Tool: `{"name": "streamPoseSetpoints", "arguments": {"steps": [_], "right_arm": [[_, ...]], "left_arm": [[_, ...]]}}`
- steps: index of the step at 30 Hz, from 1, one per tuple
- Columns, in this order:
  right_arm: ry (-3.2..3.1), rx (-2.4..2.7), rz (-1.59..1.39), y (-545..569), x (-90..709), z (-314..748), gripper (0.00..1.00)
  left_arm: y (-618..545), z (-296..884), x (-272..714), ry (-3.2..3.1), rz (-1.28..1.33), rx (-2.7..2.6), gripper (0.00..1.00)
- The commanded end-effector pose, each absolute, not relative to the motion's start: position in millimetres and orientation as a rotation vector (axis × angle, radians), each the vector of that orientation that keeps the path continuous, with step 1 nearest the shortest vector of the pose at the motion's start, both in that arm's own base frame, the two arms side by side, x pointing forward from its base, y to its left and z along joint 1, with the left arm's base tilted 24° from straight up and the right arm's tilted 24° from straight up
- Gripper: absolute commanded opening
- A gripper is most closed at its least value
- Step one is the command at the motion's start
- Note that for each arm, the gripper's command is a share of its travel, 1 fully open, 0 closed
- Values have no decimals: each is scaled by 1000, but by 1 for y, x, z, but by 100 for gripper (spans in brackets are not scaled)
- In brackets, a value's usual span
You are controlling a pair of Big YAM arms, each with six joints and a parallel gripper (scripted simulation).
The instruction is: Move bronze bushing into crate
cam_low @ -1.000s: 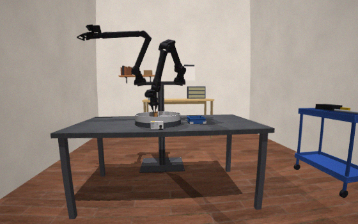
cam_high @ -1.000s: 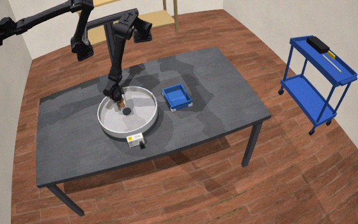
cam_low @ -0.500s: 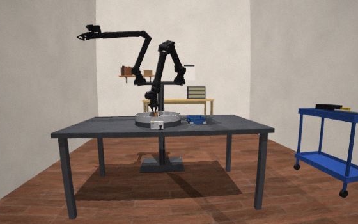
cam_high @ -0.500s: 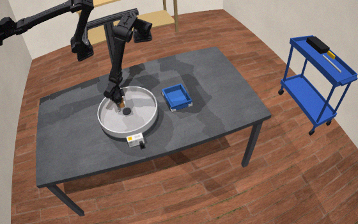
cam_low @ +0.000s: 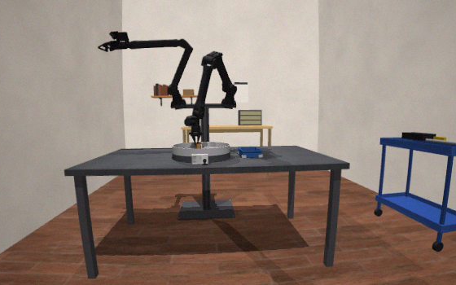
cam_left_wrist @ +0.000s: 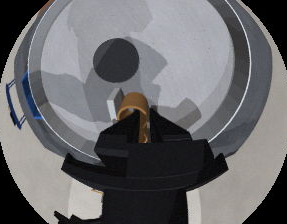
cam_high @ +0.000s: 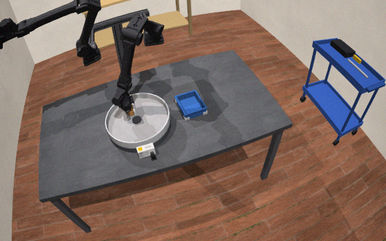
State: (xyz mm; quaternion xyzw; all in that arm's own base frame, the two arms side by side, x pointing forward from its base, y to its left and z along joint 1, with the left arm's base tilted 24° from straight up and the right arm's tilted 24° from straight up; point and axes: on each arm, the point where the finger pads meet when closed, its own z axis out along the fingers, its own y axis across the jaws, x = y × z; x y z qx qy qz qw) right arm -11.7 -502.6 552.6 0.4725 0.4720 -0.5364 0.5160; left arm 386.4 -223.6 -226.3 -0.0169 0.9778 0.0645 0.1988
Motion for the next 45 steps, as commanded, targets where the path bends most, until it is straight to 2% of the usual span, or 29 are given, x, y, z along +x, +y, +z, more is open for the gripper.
{"name": "streamPoseSetpoints", "arguments": {"steps": [1, 16, 17, 45], "right_arm": [[1097, 1150, -1301, -495, -23, 562, 100], [1097, 1150, -1301, -495, -23, 562, 100], [1097, 1150, -1301, -495, -23, 562, 100], [1097, 1150, -1301, -495, -23, 562, 100]], "left_arm": [[-224, -226, 390, 2728, 174, -40, 15], [-224, -226, 390, 2728, 174, -40, 15], [-224, -226, 390, 2728, 174, -40, 0], [-219, -227, 387, 2738, 189, -47, 0]]}}
